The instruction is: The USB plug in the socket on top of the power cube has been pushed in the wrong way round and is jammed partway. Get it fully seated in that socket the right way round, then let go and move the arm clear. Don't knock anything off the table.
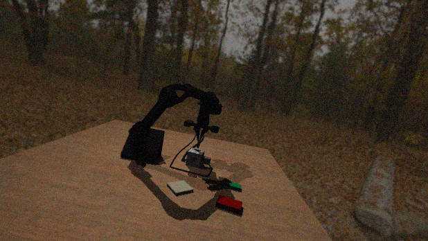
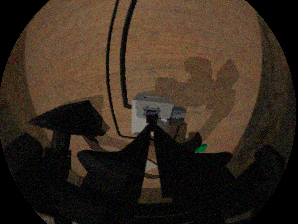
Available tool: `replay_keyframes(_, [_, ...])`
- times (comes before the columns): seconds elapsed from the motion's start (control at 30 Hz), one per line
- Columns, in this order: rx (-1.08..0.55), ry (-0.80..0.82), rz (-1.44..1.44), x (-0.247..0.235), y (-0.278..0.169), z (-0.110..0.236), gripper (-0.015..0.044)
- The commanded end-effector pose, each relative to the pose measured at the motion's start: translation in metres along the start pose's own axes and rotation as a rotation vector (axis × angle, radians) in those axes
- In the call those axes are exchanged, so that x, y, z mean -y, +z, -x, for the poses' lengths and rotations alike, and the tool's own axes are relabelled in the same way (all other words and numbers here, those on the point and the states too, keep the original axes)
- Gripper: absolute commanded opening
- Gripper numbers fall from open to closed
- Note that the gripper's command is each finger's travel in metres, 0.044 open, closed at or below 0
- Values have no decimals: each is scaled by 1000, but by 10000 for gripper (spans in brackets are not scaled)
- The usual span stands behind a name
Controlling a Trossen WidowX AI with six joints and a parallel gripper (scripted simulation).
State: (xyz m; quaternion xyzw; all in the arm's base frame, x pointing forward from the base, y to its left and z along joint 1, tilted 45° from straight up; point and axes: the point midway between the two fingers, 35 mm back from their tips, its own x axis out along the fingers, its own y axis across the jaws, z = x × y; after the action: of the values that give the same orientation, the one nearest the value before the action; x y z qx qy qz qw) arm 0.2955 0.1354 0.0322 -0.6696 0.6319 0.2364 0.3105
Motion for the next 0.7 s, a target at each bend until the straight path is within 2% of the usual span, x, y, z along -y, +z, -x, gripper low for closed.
replay_keyframes(0.0, [-1, -4, -8, 1, 0, 0, 0])
replay_keyframes(0.67, [-4, -4, -23, 1, -1, -3, 0])
